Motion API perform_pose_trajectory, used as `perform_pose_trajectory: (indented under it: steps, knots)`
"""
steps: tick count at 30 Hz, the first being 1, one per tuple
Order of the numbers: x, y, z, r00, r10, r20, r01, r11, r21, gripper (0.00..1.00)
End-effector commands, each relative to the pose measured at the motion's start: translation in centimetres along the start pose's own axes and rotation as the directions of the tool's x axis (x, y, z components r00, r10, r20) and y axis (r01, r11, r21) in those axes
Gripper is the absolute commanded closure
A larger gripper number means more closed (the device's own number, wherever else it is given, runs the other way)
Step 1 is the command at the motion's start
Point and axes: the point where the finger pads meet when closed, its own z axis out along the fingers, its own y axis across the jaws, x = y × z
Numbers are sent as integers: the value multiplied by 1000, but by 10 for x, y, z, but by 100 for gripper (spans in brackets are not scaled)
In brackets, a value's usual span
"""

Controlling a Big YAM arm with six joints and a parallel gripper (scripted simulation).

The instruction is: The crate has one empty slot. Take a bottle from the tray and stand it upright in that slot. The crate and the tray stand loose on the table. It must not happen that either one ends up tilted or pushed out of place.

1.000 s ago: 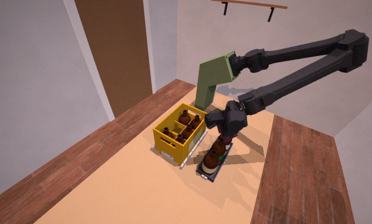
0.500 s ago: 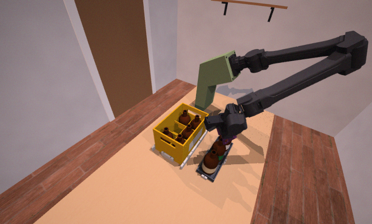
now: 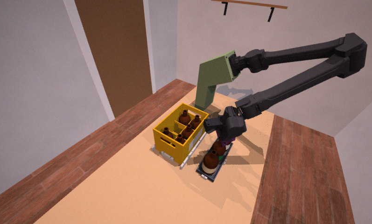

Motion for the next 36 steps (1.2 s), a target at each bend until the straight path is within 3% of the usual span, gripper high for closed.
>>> perform_pose_trajectory:
  steps: [1,36]
  knots:
    - [-3,2,8,1000,11,-1,-11,1000,2,39]
    - [-3,1,13,1000,17,-2,-17,1000,5,39]
